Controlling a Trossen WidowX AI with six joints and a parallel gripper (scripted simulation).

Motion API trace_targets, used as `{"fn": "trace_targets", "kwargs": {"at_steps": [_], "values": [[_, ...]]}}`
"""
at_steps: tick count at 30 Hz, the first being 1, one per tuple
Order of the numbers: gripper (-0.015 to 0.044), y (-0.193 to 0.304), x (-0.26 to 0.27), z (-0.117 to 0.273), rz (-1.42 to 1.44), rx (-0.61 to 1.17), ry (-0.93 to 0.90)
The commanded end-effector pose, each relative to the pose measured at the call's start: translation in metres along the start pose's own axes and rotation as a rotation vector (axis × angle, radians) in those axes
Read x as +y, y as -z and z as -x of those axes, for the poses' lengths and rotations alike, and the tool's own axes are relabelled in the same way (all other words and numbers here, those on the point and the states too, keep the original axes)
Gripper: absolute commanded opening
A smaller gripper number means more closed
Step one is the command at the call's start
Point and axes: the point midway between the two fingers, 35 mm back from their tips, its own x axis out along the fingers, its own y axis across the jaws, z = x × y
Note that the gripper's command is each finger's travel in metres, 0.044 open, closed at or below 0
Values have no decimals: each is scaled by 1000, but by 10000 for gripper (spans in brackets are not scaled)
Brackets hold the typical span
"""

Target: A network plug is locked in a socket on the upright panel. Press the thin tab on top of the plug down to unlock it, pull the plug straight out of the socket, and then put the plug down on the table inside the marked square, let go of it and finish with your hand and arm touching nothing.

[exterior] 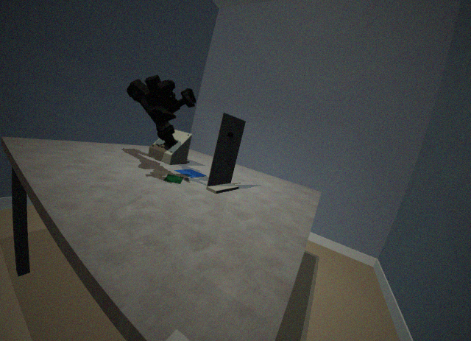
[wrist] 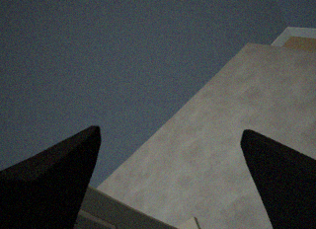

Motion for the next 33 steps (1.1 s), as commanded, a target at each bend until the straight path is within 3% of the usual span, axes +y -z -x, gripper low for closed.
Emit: {"fn": "trace_targets", "kwargs": {"at_steps": [1,10,33], "values": [[374,1,0,0,-4,1,-2],[156,43,25,9,-186,46,-79],[156,155,83,61,-669,240,-247]]}}
